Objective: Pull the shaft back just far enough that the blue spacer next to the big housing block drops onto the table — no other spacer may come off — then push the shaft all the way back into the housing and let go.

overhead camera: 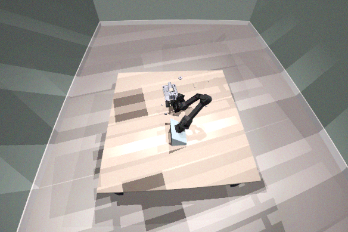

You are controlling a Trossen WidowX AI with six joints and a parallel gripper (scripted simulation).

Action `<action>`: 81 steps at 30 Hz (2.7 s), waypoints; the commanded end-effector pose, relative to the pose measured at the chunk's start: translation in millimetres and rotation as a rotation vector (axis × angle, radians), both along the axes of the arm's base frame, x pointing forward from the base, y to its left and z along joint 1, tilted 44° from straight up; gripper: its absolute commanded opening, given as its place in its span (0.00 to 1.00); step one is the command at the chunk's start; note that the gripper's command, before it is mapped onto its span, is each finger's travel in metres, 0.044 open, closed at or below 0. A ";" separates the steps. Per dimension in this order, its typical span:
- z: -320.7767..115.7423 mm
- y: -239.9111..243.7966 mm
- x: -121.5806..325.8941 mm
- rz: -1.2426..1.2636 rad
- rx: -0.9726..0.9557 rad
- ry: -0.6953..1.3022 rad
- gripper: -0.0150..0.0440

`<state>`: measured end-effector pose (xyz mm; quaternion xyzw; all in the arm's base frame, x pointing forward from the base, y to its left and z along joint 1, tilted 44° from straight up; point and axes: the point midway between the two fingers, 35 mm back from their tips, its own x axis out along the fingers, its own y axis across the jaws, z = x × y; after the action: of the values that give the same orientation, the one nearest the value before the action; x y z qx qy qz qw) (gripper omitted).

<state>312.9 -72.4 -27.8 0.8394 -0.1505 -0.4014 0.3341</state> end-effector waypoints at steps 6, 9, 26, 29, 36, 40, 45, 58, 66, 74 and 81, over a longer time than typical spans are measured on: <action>1.0 0.2 3.5 0.003 -0.001 -0.005 0.25; 1.0 0.2 3.8 0.003 -0.001 -0.005 0.25; 0.9 0.1 5.6 0.003 -0.001 -0.005 0.25; 0.9 0.1 5.9 0.003 -0.001 -0.005 0.25; 0.8 0.0 6.6 0.003 -0.001 -0.005 0.25; 0.8 0.0 7.0 0.003 -0.001 -0.005 0.25; 0.7 -0.1 8.2 0.003 -0.001 -0.005 0.25; 0.7 -0.3 12.4 0.003 -0.001 -0.005 0.25; 0.5 -0.4 14.9 0.003 -0.001 -0.005 0.25; 0.4 -0.6 17.4 0.003 -0.001 -0.006 0.25; 0.3 -0.7 19.6 0.003 -0.001 -0.006 0.25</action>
<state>328.1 -73.3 -29.0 0.8391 -0.1503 -0.4019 0.3344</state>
